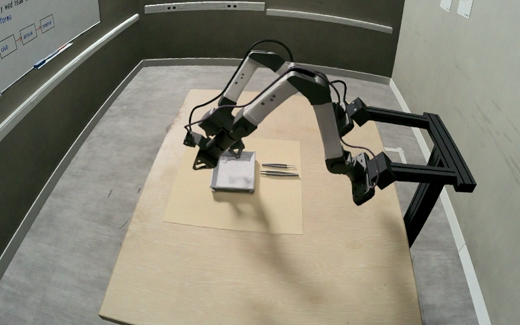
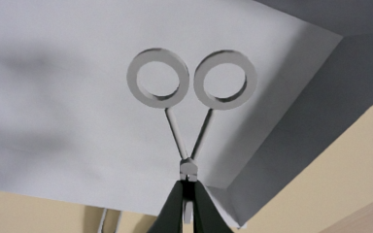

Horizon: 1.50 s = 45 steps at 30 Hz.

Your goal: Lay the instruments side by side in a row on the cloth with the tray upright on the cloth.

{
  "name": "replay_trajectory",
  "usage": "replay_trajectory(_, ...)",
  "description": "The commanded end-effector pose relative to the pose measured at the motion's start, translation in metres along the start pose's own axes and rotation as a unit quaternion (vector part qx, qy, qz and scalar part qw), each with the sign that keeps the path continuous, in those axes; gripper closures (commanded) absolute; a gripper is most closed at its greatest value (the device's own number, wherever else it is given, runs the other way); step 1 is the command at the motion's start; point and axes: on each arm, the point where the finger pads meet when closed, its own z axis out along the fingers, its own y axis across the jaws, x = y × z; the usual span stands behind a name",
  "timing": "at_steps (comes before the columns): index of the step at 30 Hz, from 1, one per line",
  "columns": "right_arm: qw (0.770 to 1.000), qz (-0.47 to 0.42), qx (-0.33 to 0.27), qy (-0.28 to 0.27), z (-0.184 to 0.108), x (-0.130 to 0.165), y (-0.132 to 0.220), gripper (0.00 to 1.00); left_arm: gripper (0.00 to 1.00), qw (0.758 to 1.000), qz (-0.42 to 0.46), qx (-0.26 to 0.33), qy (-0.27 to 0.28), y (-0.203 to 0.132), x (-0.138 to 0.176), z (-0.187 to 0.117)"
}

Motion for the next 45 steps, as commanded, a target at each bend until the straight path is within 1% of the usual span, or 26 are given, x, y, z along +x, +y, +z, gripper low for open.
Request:
replay_trajectory(1,1.0,0.001,0.004,0.012,0.0,0.008,-0.001,0.94,0.73,0.999,-0.002,0.004,-0.036,-0.002,-0.027,-0.007)
replay_trajectory(5,1.0,0.005,0.004,-0.002,-0.003,-0.001,-0.002,0.94,0.73,0.999,-0.002,0.004,-0.036,-0.002,-0.027,-0.007)
replay_trajectory(21,1.0,0.004,0.004,-0.002,-0.003,-0.001,-0.002,0.94,0.73,0.999,-0.002,0.004,-0.036,-0.002,-0.027,-0.007)
replay_trajectory(22,1.0,0.0,-0.003,-0.004,-0.013,0.004,0.006,0.94,0.73,0.999,-0.002,0.004,-0.036,-0.002,-0.027,-0.007)
replay_trajectory(23,1.0,0.007,-0.002,-0.011,-0.018,0.003,0.005,0.94,0.73,0.999,-0.002,0.004,-0.036,-0.002,-0.027,-0.007)
replay_trajectory(24,1.0,0.011,-0.002,-0.008,-0.017,0.004,0.008,0.94,0.73,0.999,-0.002,0.004,-0.036,-0.002,-0.027,-0.007)
replay_trajectory(26,0.999,0.026,-0.004,-0.021,-0.018,0.001,0.013,0.94,0.73,0.999,-0.002,0.004,-0.036,-0.002,-0.027,-0.007)
replay_trajectory(31,0.998,0.053,-0.006,-0.021,-0.022,0.011,0.03,0.94,0.73,0.999,-0.002,0.004,-0.036,-0.002,-0.027,-0.007)
replay_trajectory(33,0.998,0.053,-0.006,-0.021,-0.022,0.011,0.03,0.94,0.73,0.999,-0.002,0.004,-0.036,-0.002,-0.027,-0.007)
replay_trajectory(34,0.999,0.053,-0.006,-0.01,-0.015,0.017,0.036,0.94,0.73,0.999,-0.002,0.004,-0.036,-0.002,-0.027,-0.007)
replay_trajectory(35,0.998,0.06,-0.009,-0.023,-0.025,0.015,0.037,0.94,0.73,0.999,-0.002,0.004,-0.036,-0.002,-0.027,-0.007)
replay_trajectory(36,0.998,0.059,-0.011,-0.014,-0.025,0.021,0.041,0.94,0.73,0.999,-0.002,0.004,-0.036,-0.002,-0.027,-0.007)
replay_trajectory(45,0.995,0.092,-0.023,-0.018,-0.033,0.042,0.073,0.94,0.73,0.999,-0.002,0.004,-0.036,-0.002,-0.027,-0.007)
